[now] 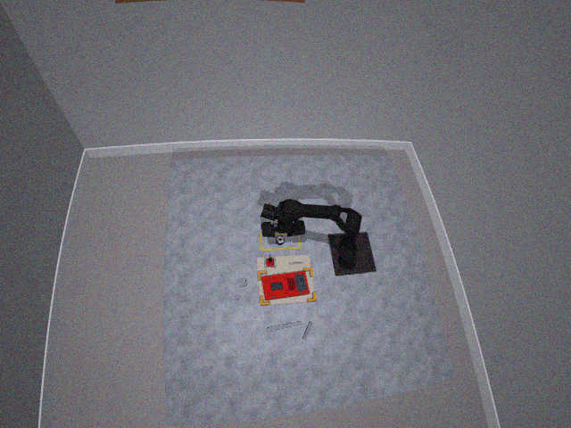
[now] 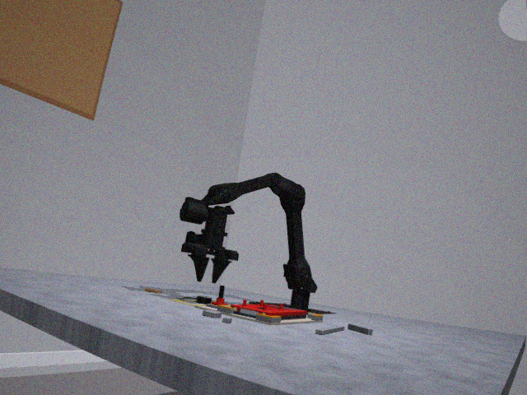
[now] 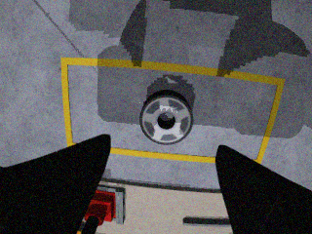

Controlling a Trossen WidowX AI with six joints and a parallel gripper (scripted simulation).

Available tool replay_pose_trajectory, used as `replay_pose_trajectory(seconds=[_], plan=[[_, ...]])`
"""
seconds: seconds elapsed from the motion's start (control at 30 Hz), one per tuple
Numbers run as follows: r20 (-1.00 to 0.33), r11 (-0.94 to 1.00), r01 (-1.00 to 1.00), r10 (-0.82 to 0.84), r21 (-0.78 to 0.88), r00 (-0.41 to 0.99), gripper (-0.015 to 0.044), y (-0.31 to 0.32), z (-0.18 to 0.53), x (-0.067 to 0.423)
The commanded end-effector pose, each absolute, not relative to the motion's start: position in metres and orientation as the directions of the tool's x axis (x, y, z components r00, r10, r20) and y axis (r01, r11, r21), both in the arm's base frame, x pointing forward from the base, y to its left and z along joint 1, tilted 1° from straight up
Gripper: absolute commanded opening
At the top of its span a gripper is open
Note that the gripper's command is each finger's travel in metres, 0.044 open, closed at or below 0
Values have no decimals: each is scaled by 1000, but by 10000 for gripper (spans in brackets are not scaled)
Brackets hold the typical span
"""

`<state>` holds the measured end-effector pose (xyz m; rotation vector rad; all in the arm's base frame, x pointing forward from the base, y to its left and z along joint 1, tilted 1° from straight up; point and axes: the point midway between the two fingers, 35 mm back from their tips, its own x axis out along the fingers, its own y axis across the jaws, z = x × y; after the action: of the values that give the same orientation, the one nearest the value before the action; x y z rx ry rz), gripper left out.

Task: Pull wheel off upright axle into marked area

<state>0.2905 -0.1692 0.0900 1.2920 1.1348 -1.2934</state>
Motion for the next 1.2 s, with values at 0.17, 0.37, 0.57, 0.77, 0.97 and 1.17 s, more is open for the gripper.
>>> replay_pose_trajectory(seconds=[0.17, 0.37, 0.57, 0.77, 0.97, 1.17], plan=[[-1000, -117, 993, -12, 9, 8, 431, -150, 121, 258], [-1000, -115, 993, -8, 1, 0, 440, -123, 146, 213], [-1000, -115, 993, -8, 1, 0, 440, -123, 146, 213], [-1000, -115, 993, -8, 1, 0, 440, -123, 146, 213], [-1000, -115, 993, -8, 1, 0, 440, -123, 146, 213], [-1000, -115, 993, -8, 1, 0, 440, -123, 146, 213]])
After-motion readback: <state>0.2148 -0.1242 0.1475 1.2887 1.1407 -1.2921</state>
